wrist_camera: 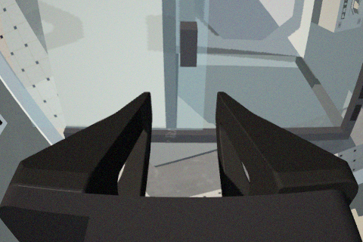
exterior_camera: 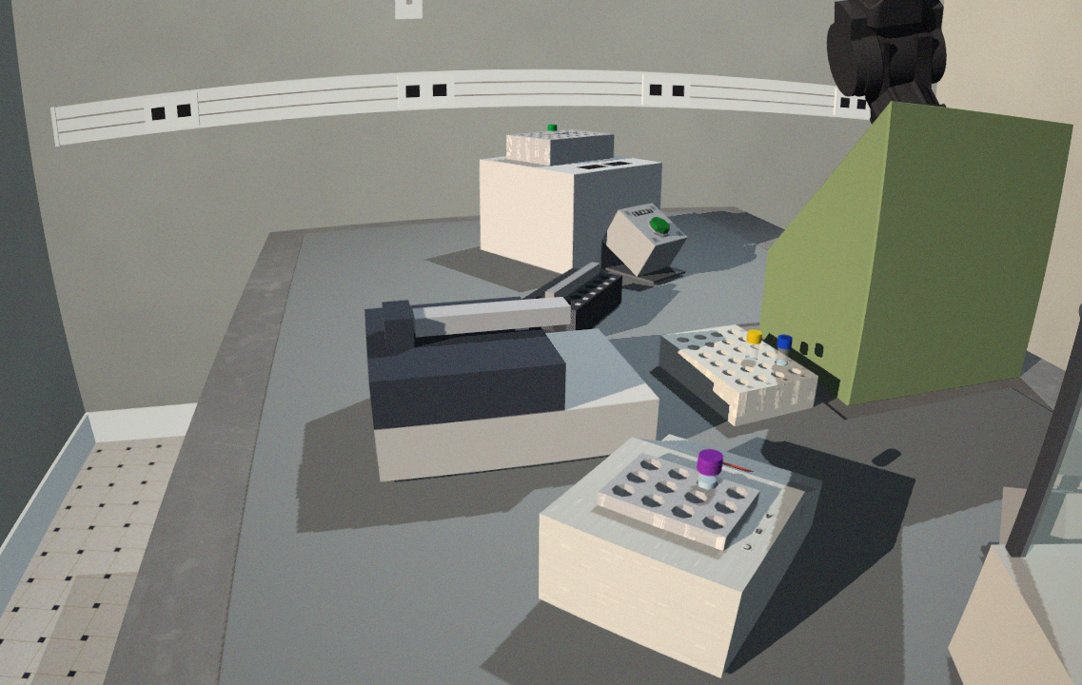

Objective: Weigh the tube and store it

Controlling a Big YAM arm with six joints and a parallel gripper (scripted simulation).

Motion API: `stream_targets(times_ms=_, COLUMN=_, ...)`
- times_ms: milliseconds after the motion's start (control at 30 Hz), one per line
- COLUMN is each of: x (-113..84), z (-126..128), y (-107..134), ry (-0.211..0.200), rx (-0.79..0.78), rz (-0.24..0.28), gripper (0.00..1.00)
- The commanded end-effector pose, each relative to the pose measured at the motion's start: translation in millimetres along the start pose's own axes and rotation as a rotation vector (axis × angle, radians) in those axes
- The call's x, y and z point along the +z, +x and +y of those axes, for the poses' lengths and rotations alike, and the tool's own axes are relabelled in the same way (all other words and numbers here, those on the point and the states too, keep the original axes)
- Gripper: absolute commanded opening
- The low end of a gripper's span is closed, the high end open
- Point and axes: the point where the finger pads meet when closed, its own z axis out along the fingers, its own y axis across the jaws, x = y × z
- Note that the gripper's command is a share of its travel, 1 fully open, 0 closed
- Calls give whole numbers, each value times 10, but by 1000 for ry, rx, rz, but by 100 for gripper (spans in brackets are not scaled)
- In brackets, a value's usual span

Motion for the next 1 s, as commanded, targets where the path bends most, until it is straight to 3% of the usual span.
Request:
stream_targets(times_ms=0, x=-167, z=97, y=-33, ry=-39, rx=13, rz=4, gripper=30)
stream_targets(times_ms=167, x=190, z=28, y=-46, ry=4, rx=13, rz=7, gripper=30)
stream_targets(times_ms=433, x=217, z=87, y=-39, ry=-14, rx=4, rz=6, gripper=30)
stream_targets(times_ms=467, x=101, z=84, y=-91, ry=-34, rx=12, rz=11, gripper=30)
stream_targets(times_ms=600, x=373, z=24, y=-44, ry=4, rx=2, rz=7, gripper=30)
stream_targets(times_ms=967, x=489, z=62, y=-53, ry=-8, rx=6, rz=8, gripper=30)
